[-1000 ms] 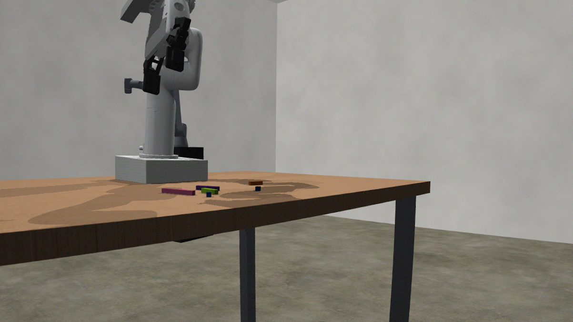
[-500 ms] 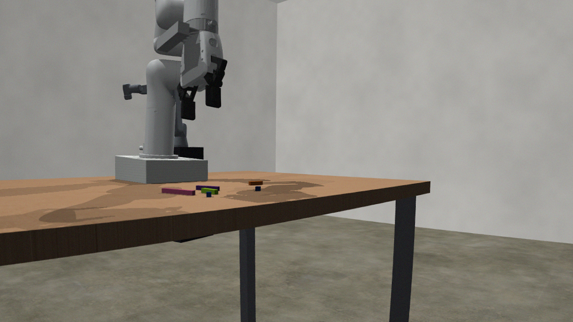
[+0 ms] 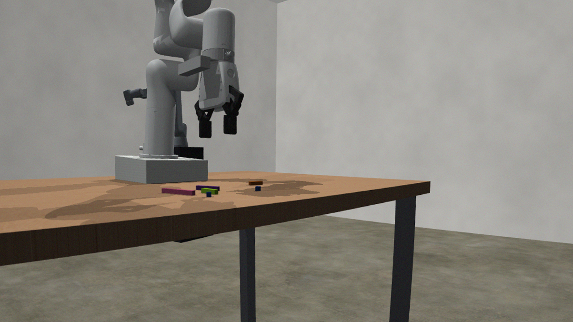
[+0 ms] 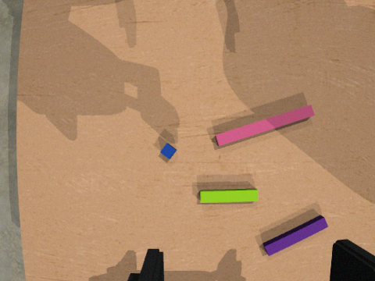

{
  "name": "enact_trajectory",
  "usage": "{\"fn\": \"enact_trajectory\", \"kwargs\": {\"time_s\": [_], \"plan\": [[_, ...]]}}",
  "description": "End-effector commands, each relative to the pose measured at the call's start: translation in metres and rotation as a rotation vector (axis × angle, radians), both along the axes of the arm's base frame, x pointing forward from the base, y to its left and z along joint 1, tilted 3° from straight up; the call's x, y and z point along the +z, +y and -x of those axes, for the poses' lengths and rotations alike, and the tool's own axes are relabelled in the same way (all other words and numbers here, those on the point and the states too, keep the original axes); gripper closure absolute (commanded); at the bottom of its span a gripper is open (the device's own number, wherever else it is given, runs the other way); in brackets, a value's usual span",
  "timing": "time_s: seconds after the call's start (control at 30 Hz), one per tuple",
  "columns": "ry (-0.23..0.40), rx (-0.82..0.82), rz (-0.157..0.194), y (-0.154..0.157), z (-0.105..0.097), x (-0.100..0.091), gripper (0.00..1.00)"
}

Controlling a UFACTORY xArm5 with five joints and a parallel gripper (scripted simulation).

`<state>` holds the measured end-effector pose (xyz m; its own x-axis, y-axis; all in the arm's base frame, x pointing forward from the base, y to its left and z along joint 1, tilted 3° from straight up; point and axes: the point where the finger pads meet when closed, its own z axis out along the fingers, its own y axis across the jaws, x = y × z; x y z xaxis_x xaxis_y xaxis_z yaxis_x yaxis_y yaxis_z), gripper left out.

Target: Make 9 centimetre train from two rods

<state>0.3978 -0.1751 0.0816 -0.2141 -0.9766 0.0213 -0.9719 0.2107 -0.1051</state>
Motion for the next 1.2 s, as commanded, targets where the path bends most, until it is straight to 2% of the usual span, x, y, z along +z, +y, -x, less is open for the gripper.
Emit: {"fn": "enact_trajectory", "kwargs": {"time_s": [0.0, 0.2, 1.17], "plan": [[0.040, 0.013, -0.021, 0.036, 0.021, -0.011, 0.00], [0.063, 0.020, -0.030, 0.050, 0.032, -0.017, 0.00], [0.063, 0.020, -0.030, 0.050, 0.032, -0.017, 0.00]]}}
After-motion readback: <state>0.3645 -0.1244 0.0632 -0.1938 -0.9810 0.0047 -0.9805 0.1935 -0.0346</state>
